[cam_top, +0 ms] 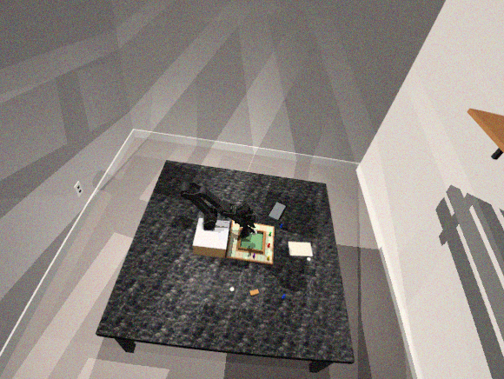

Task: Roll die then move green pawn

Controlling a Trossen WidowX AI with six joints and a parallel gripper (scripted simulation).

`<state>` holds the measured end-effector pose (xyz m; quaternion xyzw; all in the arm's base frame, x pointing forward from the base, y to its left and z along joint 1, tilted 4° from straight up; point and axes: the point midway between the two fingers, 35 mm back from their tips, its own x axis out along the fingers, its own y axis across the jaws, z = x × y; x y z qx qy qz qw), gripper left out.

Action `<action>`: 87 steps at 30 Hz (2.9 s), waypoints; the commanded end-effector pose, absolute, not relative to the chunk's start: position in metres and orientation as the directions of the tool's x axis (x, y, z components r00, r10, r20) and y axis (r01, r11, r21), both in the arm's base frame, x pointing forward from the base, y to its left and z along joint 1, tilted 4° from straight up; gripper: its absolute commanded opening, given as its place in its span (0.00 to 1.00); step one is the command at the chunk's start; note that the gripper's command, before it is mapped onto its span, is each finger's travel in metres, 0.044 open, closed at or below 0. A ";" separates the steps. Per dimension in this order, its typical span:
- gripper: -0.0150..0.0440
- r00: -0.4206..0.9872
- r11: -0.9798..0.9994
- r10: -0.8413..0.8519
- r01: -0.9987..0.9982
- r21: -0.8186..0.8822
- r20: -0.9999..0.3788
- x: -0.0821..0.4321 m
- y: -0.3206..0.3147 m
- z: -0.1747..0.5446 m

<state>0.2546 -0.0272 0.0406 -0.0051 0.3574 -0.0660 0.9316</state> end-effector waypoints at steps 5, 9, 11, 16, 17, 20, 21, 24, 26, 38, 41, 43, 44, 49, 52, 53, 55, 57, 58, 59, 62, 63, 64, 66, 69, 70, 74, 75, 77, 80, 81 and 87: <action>0.88 0.732 0.991 -0.132 0.119 -0.064 -0.668 0.255 -0.025 0.081; 1.00 0.727 0.991 -0.131 0.119 -0.065 -0.674 0.255 -0.025 0.081; 1.00 0.679 0.991 -0.129 0.118 -0.066 -0.723 0.258 -0.025 0.077; 1.00 0.474 0.991 -0.115 0.115 -0.068 -0.873 0.266 -0.027 0.062; 1.00 0.429 0.991 -0.111 0.115 -0.067 -0.897 0.267 -0.028 0.059; 1.00 0.287 0.991 -0.097 0.116 -0.067 -0.953 0.271 -0.029 0.049; 1.00 0.238 0.991 -0.092 0.116 -0.066 -0.967 0.272 -0.029 0.045; 1.00 0.087 0.991 -0.075 0.119 -0.064 -0.993 0.274 -0.031 0.034; 1.00 0.020 0.991 -0.067 0.121 -0.064 -0.998 0.275 -0.031 0.029; 0.69 0.041 0.958 -0.067 0.282 -0.053 -0.997 0.332 -0.014 0.026; 0.59 0.022 0.927 -0.063 0.372 -0.050 -0.998 0.362 -0.002 0.017; 0.59 0.009 0.901 -0.061 0.431 -0.051 -0.998 0.380 0.007 0.008; 0.59 0.002 0.887 -0.060 0.459 -0.052 -0.998 0.388 0.011 0.003; 0.59 -0.007 0.865 -0.059 0.499 -0.055 -0.998 0.400 0.018 -0.005; 0.59 -0.007 0.865 -0.059 0.499 -0.055 -0.998 0.400 0.017 -0.005; 0.59 -0.007 0.865 -0.059 0.499 -0.055 -0.998 0.399 0.015 -0.004; 0.59 -0.007 0.865 -0.059 0.499 -0.055 -0.998 0.399 0.015 -0.006; 0.59 -0.007 0.865 -0.059 0.499 -0.055 -0.998 0.399 0.014 -0.018; 0.59 -0.007 0.865 -0.059 0.499 -0.055 -0.998 0.399 0.014 -0.019; 0.59 -0.007 0.865 -0.059 0.499 -0.055 -0.998 0.399 0.014 -0.019; 0.59 -0.007 0.865 -0.059 0.499 -0.055 -0.998 0.399 0.014 -0.020; 0.59 -0.007 0.865 -0.059 0.499 -0.055 -0.998 0.399 0.014 -0.021; 0.59 -0.007 0.865 -0.059 0.499 -0.055 -0.998 0.399 0.014 -0.022; 0.59 -0.007 0.865 -0.059 0.499 -0.055 -0.998 0.399 0.014 -0.025; 0.59 -0.007 0.865 -0.059 0.499 -0.055 -0.998 0.399 0.013 -0.030; 0.59 -0.007 0.865 -0.059 0.499 -0.055 -0.998 0.399 0.013 -0.032; 0.59 -0.007 0.865 -0.059 0.499 -0.055 -0.998 0.400 0.013 -0.038; 0.59 -0.007 0.865 -0.059 0.499 -0.055 -0.998 0.400 0.013 -0.040; 0.59 -0.007 0.865 -0.059 0.499 -0.055 -0.998 0.400 0.013 -0.043; 0.59 -0.007 0.865 -0.059 0.499 -0.055 -0.998 0.399 0.012 -0.048; 0.59 -0.007 0.865 -0.059 0.499 -0.055 -0.998 0.399 0.012 -0.050; 0.59 -0.008 0.865 -0.060 0.499 -0.055 -0.998 0.399 0.012 -0.059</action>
